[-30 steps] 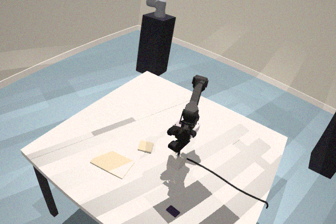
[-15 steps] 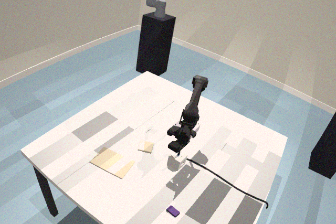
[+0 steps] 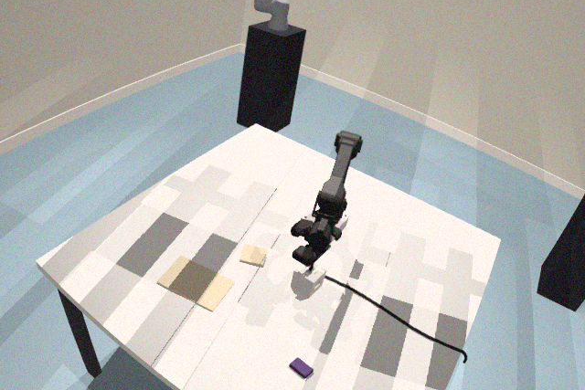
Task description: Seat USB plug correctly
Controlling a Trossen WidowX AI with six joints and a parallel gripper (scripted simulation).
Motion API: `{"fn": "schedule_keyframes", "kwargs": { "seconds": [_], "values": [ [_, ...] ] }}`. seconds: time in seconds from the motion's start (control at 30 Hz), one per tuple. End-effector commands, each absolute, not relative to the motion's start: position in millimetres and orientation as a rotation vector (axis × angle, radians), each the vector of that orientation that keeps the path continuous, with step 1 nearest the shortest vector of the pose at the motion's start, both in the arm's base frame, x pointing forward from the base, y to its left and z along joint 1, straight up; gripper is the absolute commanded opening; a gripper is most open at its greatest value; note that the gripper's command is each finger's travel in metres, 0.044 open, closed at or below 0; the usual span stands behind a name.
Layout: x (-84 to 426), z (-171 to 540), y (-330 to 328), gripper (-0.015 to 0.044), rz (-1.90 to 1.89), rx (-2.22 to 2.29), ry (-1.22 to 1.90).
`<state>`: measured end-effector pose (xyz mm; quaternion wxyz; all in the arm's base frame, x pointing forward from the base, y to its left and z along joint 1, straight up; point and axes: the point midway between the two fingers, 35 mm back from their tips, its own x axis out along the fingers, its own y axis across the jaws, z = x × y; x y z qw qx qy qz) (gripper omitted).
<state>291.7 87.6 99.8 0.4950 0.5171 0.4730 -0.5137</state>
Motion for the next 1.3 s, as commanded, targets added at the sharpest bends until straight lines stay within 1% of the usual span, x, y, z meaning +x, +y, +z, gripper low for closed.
{"fn": "schedule_keyframes", "kwargs": {
  "seconds": [0.0,1.27],
  "values": [
    [291.9,98.1,86.9,0.0000,-1.246,1.246,1.145],
    [292.0,93.6,86.9,0.0000,-1.246,1.246,1.145]
  ]
}}
